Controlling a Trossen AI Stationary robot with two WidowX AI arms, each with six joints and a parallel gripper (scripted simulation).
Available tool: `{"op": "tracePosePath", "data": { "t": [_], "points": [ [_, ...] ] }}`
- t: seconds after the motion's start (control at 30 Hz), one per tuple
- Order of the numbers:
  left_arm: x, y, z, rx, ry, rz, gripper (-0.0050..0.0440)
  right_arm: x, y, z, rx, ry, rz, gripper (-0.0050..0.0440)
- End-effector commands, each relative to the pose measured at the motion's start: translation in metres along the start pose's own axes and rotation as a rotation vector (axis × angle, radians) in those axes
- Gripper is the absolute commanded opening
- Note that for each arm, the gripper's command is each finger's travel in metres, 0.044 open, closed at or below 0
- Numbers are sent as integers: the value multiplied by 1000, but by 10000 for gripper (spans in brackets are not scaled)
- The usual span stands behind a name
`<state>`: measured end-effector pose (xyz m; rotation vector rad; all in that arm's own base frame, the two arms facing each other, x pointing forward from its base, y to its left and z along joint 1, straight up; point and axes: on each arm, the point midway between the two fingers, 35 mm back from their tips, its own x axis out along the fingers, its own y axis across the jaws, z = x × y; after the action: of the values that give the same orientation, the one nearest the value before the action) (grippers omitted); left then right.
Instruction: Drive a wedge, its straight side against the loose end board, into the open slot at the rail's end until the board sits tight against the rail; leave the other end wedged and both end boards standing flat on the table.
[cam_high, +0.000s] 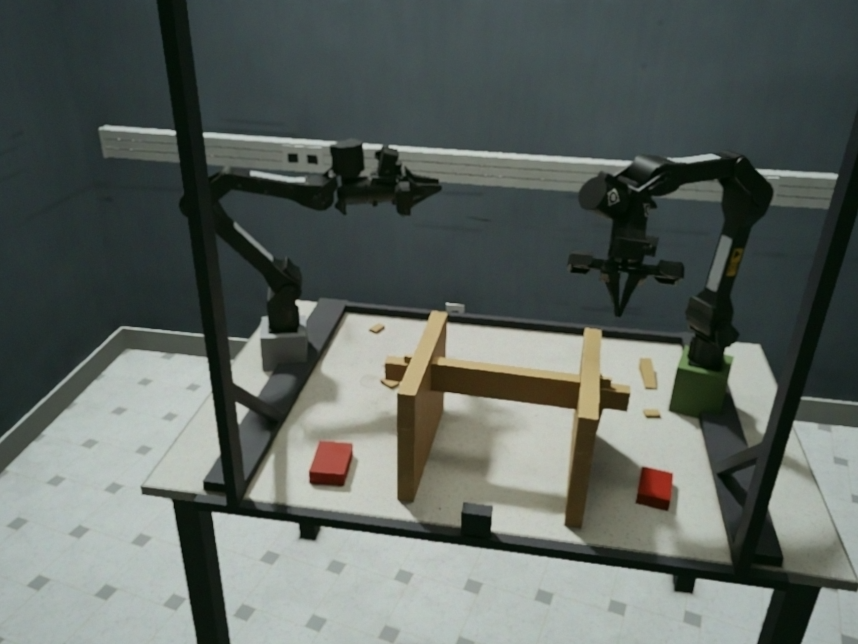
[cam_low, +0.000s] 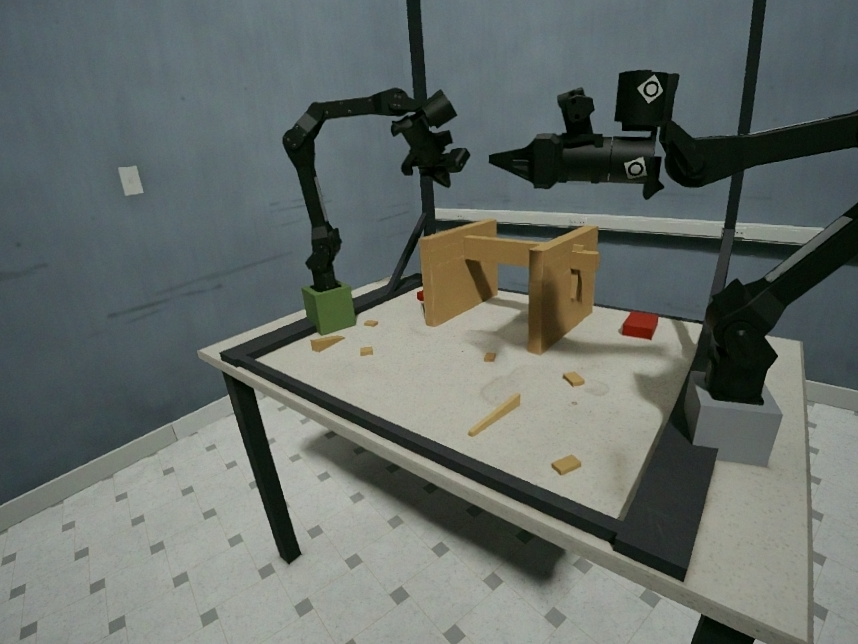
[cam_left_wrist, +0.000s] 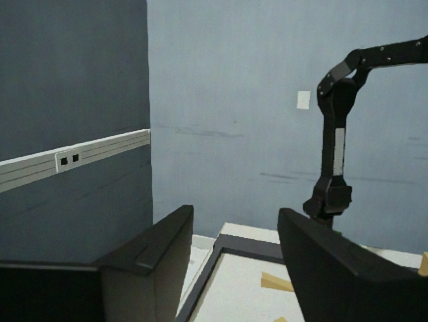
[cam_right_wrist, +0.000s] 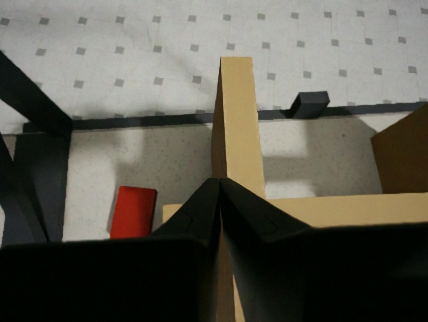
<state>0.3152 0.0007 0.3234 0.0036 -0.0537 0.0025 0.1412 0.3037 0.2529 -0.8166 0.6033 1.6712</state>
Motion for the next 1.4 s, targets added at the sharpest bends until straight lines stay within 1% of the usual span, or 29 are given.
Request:
{"op": "tracePosePath", "data": {
  "t": [0.0, 0.03, 0.07, 0.13, 0.2, 0.27, 0.3, 0.33, 0.37, 0.43, 0.53, 0.63, 0.7, 0.73, 1.37],
  "points": [
    [-2, 0, 5, -5, -13, 0, 175, -7, -1, 6, -15, -15, -18, 0],
    [-2, 0, 5, -5, -13, 0, 175, -7, -1, 6, -15, -15, -18, 0],
    [-2, 0, 5, -5, -13, 0, 175, 14, 2, -8, 13, 36, 19, 0],
    [-2, 0, 5, -5, -13, 0, 175, 29, 2, -18, 20, 74, 24, -1],
    [-2, 0, 5, -5, -13, 0, 175, 51, 3, -31, 30, 126, 31, -2],
    [-2, 0, 5, -5, -13, 0, 175, 51, 3, -31, 30, 126, 31, -2],
    [-2, 0, 5, -5, -13, 0, 175, 62, 4, -38, 33, 156, 32, -2],
    [-2, 0, 5, -5, -13, 0, 175, 66, 2, -39, 26, 161, 15, -3],
    [-2, 0, 5, -5, -13, 0, 175, 64, 0, -35, 16, 151, -6, -3],
    [-2, 0, 5, -5, -13, 0, 175, 67, 0, -36, 13, 156, -9, -4],
    [-2, 0, 5, -5, -13, 0, 175, 75, 2, -43, 21, 181, 5, -5],
    [-2, 0, 5, -5, -13, 0, 175, 77, 2, -44, 21, 184, 5, -27],
    [-2, 0, 5, -5, -13, 0, 175, 72, 0, -41, 20, 171, -3, -43],
    [-2, 0, 5, -5, -13, 0, 175, 76, 3, -44, 25, 179, 15, -50],
    [-2, 0, 5, -5, -13, 0, 175, 83, 3, -50, 23, 176, 15, -50]
  ]
}}
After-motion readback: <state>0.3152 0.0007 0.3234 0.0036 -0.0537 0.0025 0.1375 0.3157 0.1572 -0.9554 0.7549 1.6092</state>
